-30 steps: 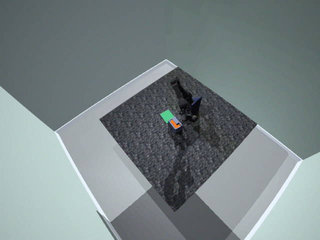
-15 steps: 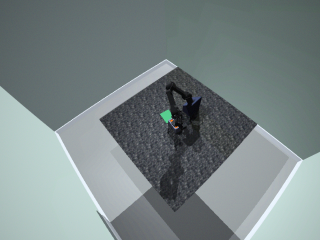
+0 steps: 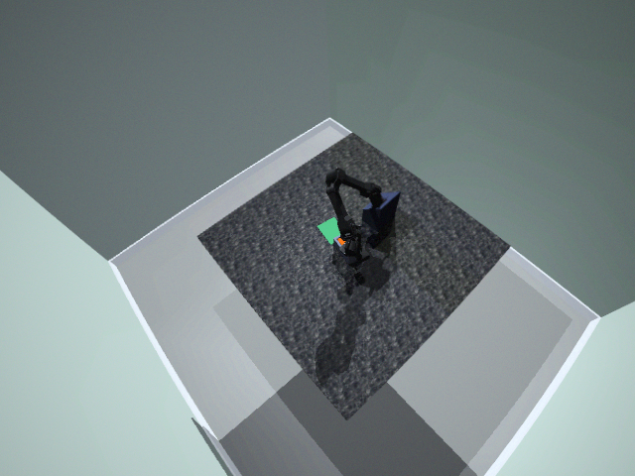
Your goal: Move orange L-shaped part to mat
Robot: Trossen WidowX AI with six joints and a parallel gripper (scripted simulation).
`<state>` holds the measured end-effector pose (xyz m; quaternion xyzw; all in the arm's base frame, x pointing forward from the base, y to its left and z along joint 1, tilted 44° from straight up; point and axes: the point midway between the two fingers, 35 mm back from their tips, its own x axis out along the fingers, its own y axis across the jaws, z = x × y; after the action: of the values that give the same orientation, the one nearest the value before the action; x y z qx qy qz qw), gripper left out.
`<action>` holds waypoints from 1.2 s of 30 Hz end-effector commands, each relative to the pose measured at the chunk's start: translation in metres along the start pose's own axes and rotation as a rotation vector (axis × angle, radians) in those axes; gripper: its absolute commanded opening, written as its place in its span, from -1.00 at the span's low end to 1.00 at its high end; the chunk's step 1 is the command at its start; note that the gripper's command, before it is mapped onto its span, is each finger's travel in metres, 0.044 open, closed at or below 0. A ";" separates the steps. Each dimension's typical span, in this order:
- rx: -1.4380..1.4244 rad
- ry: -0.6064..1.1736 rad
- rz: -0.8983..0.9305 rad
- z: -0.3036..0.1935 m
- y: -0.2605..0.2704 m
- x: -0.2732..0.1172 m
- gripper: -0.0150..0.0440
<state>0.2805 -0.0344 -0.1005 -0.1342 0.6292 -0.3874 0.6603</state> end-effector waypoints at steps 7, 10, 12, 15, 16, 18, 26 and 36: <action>-0.011 0.001 -0.009 -0.002 -0.001 0.017 0.12; -0.011 0.001 -0.009 -0.002 -0.001 0.022 0.12; -0.011 0.001 -0.009 -0.002 -0.001 0.025 0.12; -0.011 0.001 -0.010 -0.002 -0.001 0.029 0.12; -0.011 0.001 -0.010 -0.002 -0.001 0.029 0.12; -0.011 0.001 -0.010 -0.002 -0.001 0.029 0.12; -0.003 0.000 0.000 -0.001 0.000 0.028 0.12; -0.007 0.001 -0.005 -0.002 0.007 0.021 0.12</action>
<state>0.2766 -0.0501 -0.1202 -0.1384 0.6314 -0.3873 0.6574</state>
